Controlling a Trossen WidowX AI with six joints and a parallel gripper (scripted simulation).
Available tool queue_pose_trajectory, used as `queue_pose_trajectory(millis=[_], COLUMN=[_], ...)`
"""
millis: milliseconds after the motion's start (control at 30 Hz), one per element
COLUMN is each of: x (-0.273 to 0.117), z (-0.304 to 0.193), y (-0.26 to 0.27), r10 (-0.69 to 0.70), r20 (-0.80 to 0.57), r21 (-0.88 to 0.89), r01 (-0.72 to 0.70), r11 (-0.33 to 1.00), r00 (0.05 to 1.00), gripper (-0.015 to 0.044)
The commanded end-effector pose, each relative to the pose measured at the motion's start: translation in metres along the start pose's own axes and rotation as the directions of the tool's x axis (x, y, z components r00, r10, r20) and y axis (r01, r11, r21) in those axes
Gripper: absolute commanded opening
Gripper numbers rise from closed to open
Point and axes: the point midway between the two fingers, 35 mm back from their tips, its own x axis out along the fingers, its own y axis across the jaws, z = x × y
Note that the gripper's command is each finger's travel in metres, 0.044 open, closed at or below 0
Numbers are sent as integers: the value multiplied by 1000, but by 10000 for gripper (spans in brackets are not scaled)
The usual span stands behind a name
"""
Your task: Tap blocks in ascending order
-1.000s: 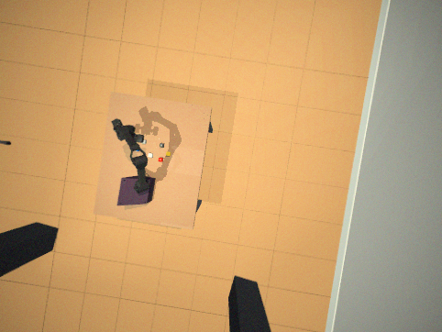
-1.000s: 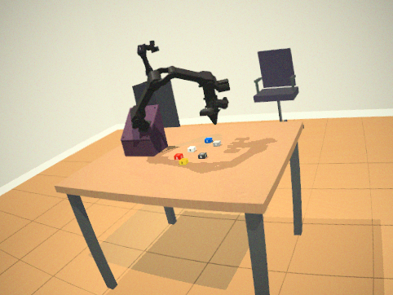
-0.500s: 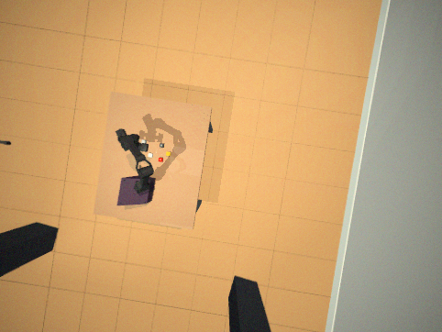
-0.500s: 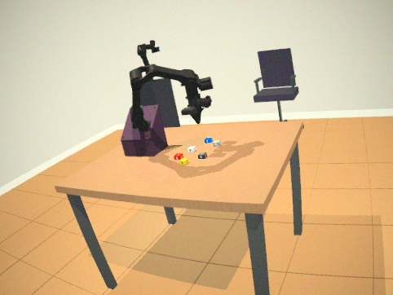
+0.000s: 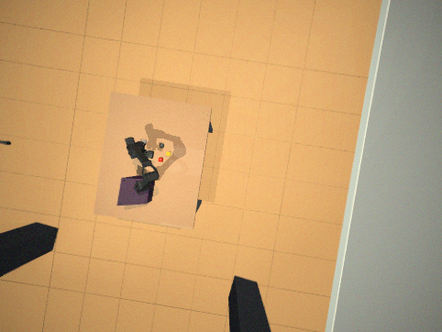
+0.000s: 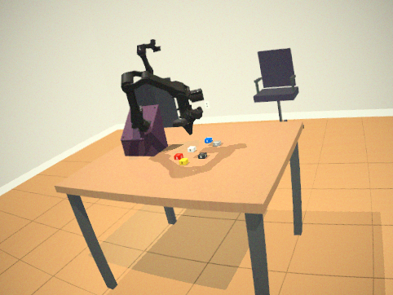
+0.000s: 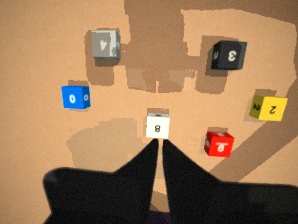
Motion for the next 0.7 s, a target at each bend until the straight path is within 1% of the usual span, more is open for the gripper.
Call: queue_pose_trajectory(millis=[0,200,667], x=[43,44,66], z=[-13,-13,-13], y=[-5,-5,-5], r10=[-18,-18,-19], r20=[-24,-24,-24], r21=[-15,-15,-15], r01=[18,18,19], r11=[1000,1000,1000], r00=[1000,1000,1000], gripper=[20,20,20])
